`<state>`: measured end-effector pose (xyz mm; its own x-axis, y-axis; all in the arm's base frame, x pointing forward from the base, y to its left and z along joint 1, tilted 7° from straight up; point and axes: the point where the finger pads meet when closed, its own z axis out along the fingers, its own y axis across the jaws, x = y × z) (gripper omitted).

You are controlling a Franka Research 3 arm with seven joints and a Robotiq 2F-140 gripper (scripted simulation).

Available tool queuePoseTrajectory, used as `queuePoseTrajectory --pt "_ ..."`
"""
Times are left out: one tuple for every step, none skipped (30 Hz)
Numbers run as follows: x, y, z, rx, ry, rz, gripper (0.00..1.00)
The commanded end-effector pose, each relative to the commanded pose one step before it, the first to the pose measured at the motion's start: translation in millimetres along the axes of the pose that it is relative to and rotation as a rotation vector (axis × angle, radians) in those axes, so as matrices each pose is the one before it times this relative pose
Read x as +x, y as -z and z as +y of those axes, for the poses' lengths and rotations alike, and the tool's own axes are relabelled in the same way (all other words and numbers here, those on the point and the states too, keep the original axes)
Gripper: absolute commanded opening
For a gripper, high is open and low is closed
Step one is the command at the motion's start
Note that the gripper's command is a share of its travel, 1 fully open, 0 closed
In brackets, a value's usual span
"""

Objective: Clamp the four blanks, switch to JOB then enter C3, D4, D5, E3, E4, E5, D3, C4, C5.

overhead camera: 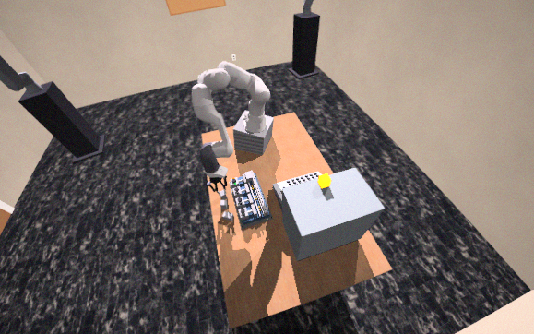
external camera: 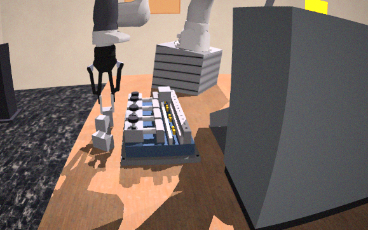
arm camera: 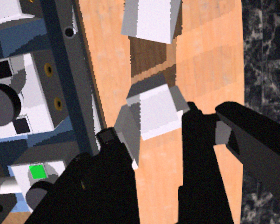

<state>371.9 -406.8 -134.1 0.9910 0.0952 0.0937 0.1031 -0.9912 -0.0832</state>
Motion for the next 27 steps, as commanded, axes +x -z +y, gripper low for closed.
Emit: queuePoseTrajectory --pt "-0.09 -0.85 0.19 -0.00043 -0.00281 0.00079 0.00" --pt "0.00 0.00 0.00 0.00000 0.00000 0.00000 0.00" --pt "0.00 0.00 0.00 0.00000 0.00000 0.00000 0.00" --pt "0.00 0.00 0.00 0.00000 0.00000 0.00000 0.00" --pt "0.00 0.02 0.00 0.00000 0.00000 0.00000 0.00" --pt "0.00 0.13 0.00 0.00000 0.00000 0.00000 0.00" --pt "0.00 0.35 0.00 0.00000 0.00000 0.00000 0.00" --pt "0.00 0.64 0.00 0.00000 0.00000 0.00001 0.00" --pt "0.00 1.01 0.00 0.00000 0.00000 0.00000 0.00" --pt "0.00 1.43 0.00 0.00000 0.00000 0.00000 0.00" --pt "0.00 1.90 0.00 0.00000 0.00000 -0.00001 0.00" --pt "0.00 2.42 0.00 0.00000 -0.00001 0.00001 0.00" --pt "0.00 2.95 0.00 0.00000 0.00000 0.00000 0.00" --pt "0.00 3.51 0.00 0.00000 0.00001 -0.00001 0.00" --pt "0.00 0.00 0.00 0.00000 0.00000 0.00000 0.00" --pt "0.00 0.00 0.00 0.00000 0.00000 0.00000 0.00" --pt "0.00 4.08 0.00 0.00000 -0.00001 0.00001 0.00" --pt "0.00 4.59 0.00 0.00000 0.00000 0.00000 0.00" --pt "0.00 5.04 0.00 0.00000 0.00000 0.00000 0.00" --pt "0.00 5.45 0.00 0.00000 0.00000 0.00000 0.00" --pt "0.00 5.81 0.00 0.00000 0.00000 0.00000 0.00" --pt "0.00 6.12 0.01 0.00000 -0.00001 0.00001 0.00" --pt "0.00 6.38 0.00 0.00000 0.00000 0.00000 0.00" --pt "0.00 6.58 -0.01 0.00000 0.00001 -0.00001 0.00" --pt "0.00 6.72 0.01 0.00000 -0.00001 0.00001 0.00" --pt "0.00 6.82 0.00 0.00000 0.00000 0.00000 0.00" --pt "0.00 6.86 0.00 0.00000 0.00000 0.00000 0.00"
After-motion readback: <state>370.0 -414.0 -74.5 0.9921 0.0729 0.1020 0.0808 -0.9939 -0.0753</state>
